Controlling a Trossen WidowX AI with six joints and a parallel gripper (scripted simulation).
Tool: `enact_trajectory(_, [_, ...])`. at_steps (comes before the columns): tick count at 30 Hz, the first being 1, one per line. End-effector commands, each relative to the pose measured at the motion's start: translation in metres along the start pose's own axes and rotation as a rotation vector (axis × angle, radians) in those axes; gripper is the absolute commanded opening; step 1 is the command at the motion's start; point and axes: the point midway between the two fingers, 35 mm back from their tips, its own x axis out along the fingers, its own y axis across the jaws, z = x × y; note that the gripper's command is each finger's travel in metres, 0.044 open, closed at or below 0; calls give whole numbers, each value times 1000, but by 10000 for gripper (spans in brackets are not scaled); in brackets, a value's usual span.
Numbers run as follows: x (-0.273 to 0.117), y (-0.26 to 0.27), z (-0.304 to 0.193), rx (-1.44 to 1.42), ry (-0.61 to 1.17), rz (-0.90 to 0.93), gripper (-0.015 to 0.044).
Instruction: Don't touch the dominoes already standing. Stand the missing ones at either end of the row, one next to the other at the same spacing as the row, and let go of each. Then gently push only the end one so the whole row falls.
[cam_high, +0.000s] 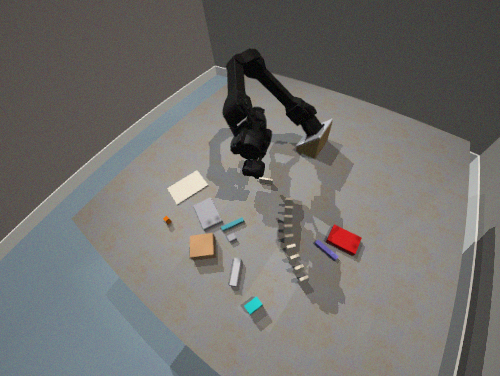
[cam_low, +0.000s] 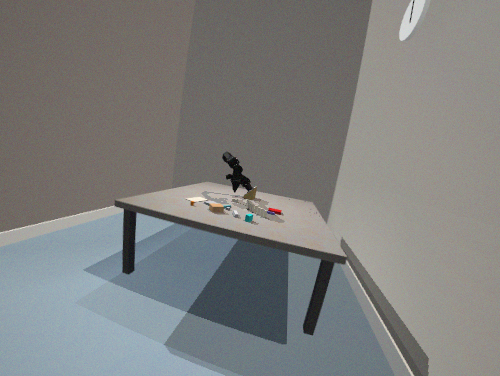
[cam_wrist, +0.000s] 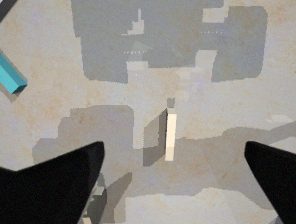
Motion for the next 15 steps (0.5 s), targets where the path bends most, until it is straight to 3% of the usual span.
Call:
enact_trajectory(1, [3,-4,1,49,-7,-2,440])
enact_trajectory(6, [8,-2,-4,49,-6,-2,440])
enact_trajectory(15, [68,-3,-2,50,-9,-2,440])
